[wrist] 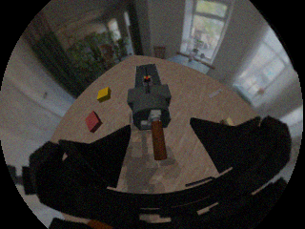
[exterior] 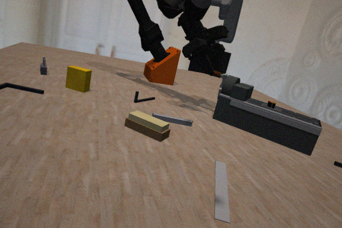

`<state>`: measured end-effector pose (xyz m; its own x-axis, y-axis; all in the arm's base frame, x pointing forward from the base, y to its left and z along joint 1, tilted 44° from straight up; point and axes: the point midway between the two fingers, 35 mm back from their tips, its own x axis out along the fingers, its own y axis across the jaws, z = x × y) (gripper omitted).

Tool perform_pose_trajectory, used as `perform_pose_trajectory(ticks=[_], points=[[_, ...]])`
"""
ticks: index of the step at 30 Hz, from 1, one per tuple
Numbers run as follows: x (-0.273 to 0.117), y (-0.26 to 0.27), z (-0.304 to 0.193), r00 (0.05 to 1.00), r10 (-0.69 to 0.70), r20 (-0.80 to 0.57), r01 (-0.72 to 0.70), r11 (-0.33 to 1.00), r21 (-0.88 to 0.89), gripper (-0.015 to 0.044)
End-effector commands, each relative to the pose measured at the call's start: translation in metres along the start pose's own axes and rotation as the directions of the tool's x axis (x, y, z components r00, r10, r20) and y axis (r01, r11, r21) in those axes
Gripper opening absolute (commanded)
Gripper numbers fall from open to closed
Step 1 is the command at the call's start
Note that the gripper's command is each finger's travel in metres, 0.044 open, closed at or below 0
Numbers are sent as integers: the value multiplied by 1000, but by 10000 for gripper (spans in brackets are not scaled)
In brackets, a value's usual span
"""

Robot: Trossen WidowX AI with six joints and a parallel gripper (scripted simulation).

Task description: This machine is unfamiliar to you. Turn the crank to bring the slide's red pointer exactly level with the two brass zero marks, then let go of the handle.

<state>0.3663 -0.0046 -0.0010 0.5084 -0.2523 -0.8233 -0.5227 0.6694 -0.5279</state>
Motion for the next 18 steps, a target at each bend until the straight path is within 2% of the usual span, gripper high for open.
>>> perform_pose_trajectory(ticks=[1,14,18], points=[[7,6,-10,1000,15,-12,-15,1000,-9,440],[15,6,-20,1000,14,-13,-14,1000,-8,440],[15,6,-20,1000,14,-13,-14,1000,-8,335]])
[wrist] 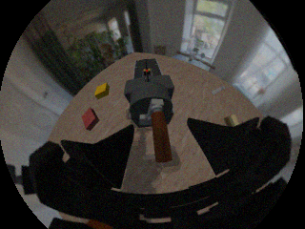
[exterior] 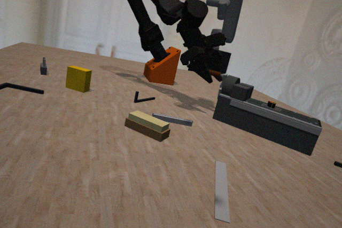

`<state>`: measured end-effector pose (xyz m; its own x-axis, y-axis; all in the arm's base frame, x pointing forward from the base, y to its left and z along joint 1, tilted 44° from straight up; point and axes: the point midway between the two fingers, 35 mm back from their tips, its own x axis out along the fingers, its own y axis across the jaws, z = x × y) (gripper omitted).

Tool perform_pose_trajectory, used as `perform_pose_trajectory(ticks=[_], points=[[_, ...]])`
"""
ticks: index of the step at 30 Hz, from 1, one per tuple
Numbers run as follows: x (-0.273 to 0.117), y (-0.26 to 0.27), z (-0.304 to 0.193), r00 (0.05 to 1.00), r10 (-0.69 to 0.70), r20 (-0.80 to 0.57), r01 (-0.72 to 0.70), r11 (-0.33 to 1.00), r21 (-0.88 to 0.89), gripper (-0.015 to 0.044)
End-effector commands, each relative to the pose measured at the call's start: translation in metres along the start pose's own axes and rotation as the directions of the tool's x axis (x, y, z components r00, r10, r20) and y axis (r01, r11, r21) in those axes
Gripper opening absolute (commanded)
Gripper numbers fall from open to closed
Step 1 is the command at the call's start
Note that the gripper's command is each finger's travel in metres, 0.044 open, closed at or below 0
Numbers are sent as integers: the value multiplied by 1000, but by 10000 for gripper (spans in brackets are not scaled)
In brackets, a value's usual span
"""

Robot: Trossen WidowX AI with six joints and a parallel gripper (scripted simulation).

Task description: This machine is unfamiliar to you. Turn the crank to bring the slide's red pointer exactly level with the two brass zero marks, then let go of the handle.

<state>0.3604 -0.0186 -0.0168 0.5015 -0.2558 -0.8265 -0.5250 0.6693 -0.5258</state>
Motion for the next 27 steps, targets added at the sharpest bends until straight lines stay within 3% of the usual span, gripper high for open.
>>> perform_pose_trajectory(ticks=[1,13,27], points=[[1,4,-3,1000,11,-5,-11,1000,-7,309],[1,4,-3,1000,11,-5,-11,1000,-7,0],[0,7,0,1000,11,-5,-11,1000,-7,0]])
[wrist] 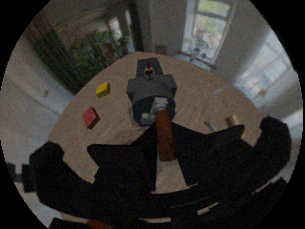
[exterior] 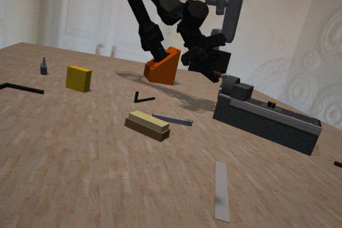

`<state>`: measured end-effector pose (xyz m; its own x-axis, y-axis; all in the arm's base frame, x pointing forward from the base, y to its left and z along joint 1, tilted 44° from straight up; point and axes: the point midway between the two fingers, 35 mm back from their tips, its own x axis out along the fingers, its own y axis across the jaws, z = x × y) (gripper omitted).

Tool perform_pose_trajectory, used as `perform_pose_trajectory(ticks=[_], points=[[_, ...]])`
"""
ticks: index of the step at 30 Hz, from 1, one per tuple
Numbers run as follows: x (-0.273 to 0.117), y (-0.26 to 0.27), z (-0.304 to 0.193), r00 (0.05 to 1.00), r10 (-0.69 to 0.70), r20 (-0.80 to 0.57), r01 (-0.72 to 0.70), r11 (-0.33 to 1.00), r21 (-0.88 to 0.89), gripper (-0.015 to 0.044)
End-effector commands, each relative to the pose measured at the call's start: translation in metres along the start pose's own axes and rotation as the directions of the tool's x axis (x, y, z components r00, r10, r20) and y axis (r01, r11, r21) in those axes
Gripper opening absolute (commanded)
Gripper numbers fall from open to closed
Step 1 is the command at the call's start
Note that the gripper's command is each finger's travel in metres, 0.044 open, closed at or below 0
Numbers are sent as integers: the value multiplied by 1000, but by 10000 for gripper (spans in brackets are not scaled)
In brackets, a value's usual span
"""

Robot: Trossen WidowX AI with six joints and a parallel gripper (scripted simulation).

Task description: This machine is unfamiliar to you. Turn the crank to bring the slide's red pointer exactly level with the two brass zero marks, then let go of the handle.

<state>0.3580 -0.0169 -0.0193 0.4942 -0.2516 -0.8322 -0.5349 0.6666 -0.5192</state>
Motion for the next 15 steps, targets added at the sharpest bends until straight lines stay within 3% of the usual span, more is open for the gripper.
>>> perform_pose_trajectory(ticks=[1,15], points=[[-1,4,1,1000,1,-1,-1,1000,0,0],[-2,12,2,1000,2,-1,-2,1000,1,0]])
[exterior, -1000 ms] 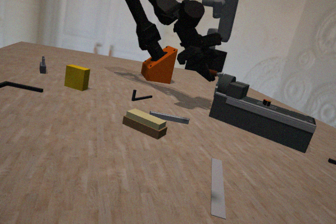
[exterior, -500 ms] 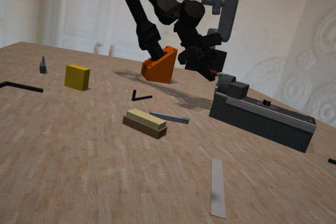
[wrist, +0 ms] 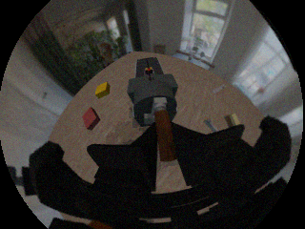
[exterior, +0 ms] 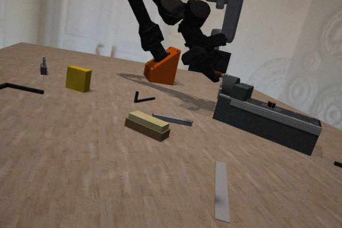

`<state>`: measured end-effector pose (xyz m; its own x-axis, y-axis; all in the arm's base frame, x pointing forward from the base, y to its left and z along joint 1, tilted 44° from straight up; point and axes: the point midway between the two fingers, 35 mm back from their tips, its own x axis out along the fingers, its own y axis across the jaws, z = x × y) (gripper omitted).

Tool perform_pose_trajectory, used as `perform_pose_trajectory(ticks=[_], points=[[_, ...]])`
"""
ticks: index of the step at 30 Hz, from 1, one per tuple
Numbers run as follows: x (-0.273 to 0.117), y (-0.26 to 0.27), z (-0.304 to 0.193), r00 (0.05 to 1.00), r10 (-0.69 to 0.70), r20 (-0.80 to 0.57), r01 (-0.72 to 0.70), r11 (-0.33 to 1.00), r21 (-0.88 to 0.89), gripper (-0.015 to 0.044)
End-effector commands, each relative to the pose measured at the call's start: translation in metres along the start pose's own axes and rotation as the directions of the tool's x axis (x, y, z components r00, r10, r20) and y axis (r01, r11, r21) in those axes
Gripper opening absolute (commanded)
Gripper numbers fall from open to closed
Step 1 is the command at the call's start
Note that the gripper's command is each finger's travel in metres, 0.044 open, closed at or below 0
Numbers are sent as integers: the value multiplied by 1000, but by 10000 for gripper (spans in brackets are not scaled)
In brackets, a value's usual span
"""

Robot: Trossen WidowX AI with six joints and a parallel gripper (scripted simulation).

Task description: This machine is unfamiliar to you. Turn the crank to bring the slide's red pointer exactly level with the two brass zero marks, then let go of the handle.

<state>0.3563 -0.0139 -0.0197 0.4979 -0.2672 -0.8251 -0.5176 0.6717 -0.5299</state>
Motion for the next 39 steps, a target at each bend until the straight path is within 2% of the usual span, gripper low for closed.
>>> perform_pose_trajectory(ticks=[1,39], points=[[-1,9,1,1000,18,6,-18,1000,-13,0],[0,15,-1,1000,18,6,-18,1000,-13,0]])
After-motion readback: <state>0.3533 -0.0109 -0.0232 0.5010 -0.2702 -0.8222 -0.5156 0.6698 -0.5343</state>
